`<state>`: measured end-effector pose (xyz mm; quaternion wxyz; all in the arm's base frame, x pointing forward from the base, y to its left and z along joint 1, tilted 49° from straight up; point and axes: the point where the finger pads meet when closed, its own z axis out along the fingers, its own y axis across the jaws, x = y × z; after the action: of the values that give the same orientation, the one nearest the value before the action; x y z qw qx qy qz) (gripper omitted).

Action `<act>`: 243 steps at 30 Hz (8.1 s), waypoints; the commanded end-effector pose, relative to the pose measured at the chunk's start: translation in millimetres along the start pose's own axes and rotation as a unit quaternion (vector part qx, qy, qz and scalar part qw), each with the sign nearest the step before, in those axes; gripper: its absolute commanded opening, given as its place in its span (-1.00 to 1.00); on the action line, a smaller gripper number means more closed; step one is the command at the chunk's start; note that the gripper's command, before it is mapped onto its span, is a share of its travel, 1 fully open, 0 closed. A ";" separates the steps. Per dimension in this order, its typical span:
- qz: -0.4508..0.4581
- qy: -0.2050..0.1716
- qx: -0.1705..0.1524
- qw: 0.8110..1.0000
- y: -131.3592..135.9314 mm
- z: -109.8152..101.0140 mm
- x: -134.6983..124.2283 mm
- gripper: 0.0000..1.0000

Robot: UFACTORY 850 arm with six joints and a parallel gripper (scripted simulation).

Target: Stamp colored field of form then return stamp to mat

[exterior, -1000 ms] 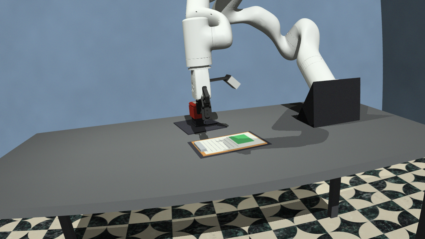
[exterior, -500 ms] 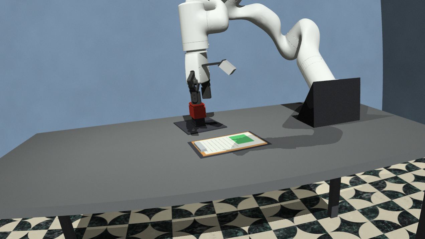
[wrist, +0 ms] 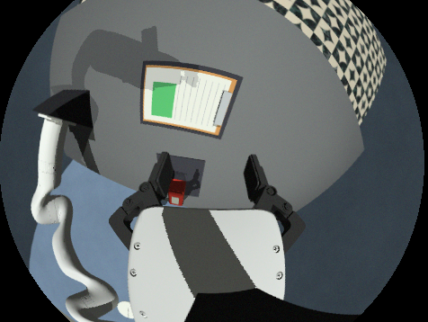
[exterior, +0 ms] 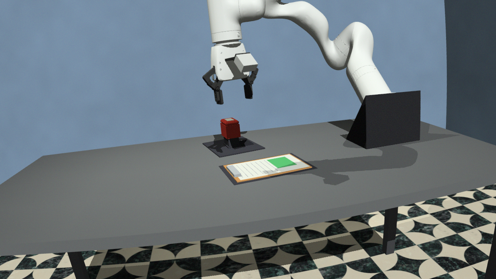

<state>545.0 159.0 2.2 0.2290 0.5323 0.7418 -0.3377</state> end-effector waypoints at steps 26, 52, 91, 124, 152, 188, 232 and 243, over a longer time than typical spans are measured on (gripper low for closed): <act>0.102 -0.011 -0.013 0.995 -63.4 24.1 -158.5 0.94; 0.102 -0.011 -0.013 0.995 -114.8 45.3 -286.2 0.94; 0.102 -0.011 -0.013 0.995 -112.5 144.3 -288.7 0.94; 0.102 -0.011 -0.013 0.995 -112.5 145.3 -288.7 -0.29; 0.102 -0.011 -0.013 0.995 -112.5 143.0 -288.7 -0.29; 0.108 -0.011 -0.013 0.994 -119.1 109.0 -87.2 -0.29; 0.108 -0.011 -0.013 0.994 -123.8 112.8 82.7 -0.29; 0.108 -0.011 -0.013 0.994 -125.2 112.5 22.7 -0.29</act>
<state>412.9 69.9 -64.8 0.2795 0.6027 0.6807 -0.3086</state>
